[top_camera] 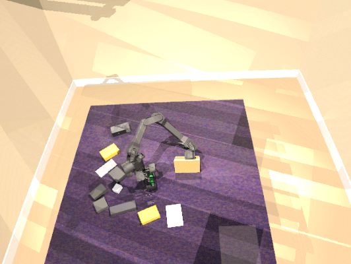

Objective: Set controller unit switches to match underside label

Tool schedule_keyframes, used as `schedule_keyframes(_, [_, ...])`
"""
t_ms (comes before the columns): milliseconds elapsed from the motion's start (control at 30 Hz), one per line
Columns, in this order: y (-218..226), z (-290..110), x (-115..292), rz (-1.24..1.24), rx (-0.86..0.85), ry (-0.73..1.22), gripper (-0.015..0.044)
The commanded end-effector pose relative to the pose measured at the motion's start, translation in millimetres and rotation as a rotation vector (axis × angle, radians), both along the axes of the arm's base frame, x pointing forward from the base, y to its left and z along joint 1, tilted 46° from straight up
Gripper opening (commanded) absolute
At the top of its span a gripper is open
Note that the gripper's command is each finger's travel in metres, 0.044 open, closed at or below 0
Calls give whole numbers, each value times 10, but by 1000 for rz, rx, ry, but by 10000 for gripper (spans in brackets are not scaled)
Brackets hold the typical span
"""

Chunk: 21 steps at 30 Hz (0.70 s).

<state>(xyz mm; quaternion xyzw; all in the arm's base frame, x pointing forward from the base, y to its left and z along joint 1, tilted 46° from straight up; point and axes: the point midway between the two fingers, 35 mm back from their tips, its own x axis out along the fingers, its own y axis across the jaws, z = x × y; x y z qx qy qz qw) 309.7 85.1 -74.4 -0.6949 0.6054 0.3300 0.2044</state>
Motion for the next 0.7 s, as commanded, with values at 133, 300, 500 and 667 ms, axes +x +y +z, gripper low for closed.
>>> schedule_keyframes(133, [3, -15, 8, 2, 1, 4, 0])
schedule_keyframes(300, [4, -4, 7, 0, 1, 0, 0])
schedule_keyframes(500, [25, 17, 7, 0, 1, -1, 26])
schedule_keyframes(667, [362, 351, -18, 0, 3, 0, 157])
